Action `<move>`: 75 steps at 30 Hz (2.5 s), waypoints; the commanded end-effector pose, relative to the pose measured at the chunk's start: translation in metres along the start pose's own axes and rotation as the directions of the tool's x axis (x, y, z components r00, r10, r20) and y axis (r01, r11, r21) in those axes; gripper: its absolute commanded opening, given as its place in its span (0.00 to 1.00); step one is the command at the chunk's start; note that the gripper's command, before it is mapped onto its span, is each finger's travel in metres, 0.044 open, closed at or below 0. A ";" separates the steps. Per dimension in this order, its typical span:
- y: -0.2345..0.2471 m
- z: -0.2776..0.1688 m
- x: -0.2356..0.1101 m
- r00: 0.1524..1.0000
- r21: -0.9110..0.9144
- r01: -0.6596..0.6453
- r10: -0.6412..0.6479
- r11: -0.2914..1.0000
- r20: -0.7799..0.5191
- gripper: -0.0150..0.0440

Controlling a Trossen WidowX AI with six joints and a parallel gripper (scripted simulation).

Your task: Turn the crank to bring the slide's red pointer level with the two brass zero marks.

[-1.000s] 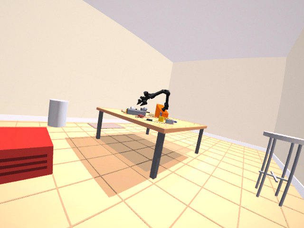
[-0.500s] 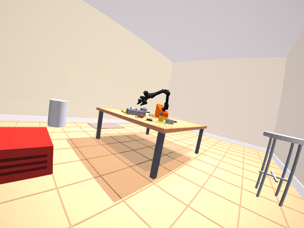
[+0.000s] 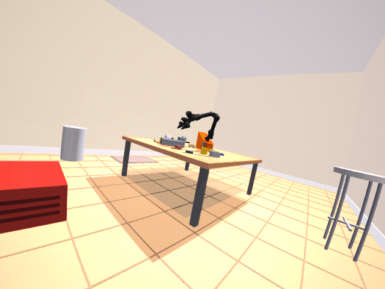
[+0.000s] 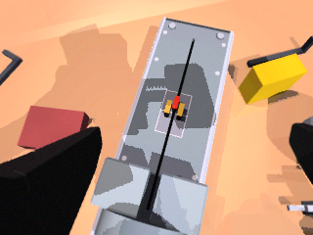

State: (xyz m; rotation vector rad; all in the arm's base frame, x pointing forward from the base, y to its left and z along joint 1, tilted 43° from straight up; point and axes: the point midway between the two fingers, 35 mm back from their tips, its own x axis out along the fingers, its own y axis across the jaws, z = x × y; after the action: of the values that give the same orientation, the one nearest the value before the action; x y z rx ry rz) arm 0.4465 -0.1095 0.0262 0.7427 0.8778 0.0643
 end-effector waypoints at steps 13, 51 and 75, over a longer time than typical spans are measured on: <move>0.033 -0.055 -0.051 0.993 0.173 0.113 -0.115 0.978 0.002 1.00; 0.044 -0.154 0.014 0.988 0.234 0.147 -0.152 0.961 0.004 1.00; 0.047 -0.182 0.042 0.989 0.235 0.146 -0.151 0.961 0.003 1.00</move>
State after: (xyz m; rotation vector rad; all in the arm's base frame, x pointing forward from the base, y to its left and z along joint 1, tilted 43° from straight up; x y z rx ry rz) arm 0.3565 0.0389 -0.0421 0.8919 0.9227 -0.1784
